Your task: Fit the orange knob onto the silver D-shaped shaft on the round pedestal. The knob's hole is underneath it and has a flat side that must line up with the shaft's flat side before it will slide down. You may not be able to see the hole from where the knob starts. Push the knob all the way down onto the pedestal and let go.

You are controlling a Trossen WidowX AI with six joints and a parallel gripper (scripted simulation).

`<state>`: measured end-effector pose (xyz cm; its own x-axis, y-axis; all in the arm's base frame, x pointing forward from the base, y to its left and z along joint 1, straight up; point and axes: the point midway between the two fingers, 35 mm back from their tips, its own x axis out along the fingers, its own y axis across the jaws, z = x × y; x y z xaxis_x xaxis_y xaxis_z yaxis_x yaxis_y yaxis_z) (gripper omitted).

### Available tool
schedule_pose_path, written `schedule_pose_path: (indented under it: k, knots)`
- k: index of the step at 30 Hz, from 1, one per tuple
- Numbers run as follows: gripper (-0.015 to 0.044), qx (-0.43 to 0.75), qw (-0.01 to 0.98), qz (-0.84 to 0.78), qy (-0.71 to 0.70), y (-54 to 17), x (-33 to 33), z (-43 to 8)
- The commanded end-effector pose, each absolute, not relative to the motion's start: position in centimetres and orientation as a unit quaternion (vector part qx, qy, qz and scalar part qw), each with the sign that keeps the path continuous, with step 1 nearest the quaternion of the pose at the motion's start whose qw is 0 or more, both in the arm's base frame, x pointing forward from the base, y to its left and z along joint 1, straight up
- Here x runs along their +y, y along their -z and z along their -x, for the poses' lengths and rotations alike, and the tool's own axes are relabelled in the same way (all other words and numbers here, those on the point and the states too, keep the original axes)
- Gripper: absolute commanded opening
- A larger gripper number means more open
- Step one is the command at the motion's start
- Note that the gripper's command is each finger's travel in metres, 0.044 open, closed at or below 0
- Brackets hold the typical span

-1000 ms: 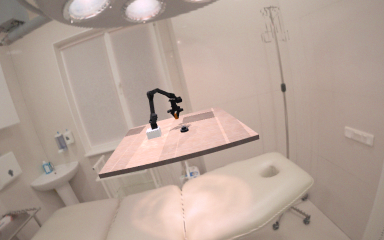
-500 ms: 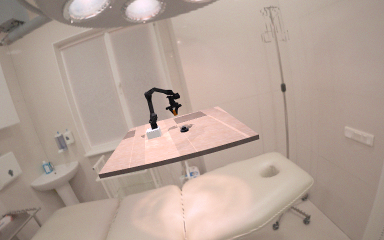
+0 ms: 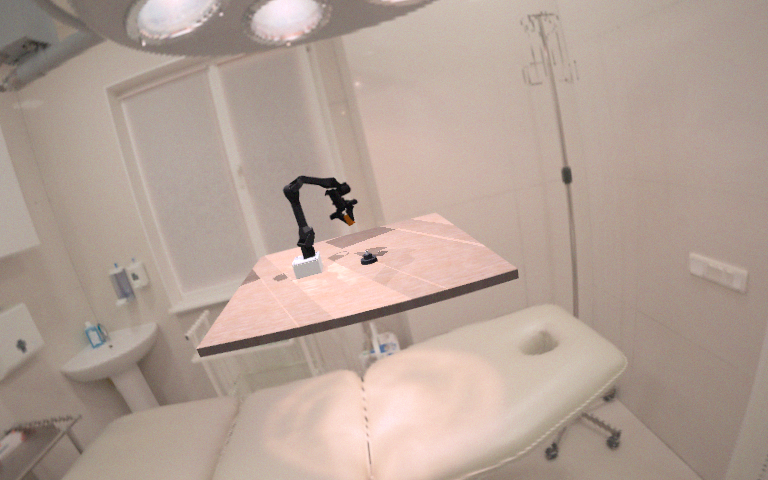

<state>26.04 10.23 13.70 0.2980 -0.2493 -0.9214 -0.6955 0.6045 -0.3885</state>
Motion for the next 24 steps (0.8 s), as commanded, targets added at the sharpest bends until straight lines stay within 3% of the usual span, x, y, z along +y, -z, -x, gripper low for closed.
schedule_pose_path:
  k: [1, 24]
  knots:
    - [0.0, 0.548, 0.702, 0.437, -0.13, -14.9, 10.1, -25.9]
    - [0.0, 0.431, 0.713, 0.552, 0.037, -19.3, 9.5, -25.6]
